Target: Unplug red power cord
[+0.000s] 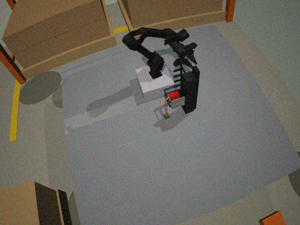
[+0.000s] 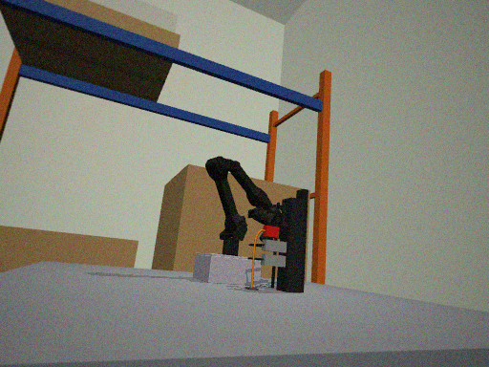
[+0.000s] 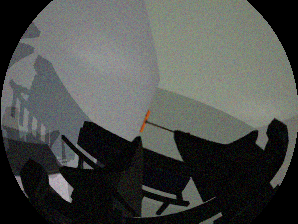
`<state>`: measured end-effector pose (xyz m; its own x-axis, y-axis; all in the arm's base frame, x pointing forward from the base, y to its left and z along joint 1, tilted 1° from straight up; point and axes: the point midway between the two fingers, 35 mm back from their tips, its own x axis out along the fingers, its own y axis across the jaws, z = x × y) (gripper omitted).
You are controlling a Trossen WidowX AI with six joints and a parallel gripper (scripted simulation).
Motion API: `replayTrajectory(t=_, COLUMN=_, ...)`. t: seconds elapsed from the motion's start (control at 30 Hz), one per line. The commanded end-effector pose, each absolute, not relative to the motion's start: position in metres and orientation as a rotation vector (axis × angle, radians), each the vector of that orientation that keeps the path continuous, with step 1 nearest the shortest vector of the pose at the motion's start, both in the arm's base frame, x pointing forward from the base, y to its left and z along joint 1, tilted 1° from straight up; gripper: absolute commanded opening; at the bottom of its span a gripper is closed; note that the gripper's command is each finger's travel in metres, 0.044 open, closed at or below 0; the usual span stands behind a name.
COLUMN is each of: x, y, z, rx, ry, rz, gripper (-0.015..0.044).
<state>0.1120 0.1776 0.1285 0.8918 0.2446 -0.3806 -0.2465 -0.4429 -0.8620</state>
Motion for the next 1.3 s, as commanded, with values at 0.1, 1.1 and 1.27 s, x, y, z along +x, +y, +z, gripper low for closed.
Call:
replayTrajectory(t=0.1, x=0.140, y=0.193, z=0.130, rx=-1.748, ry=0.271, rz=0.609, gripper=0.0160)
replayTrajectory(t=1.1, x=0.347, y=0.178, z=0.236, rx=-0.492, ry=0.624, rz=0.357, gripper=0.0160)
replayTrajectory(t=1.27, x=0.368, y=0.134, z=0.251, rx=-0.241, ry=0.650, rz=0.146, gripper=0.0160)
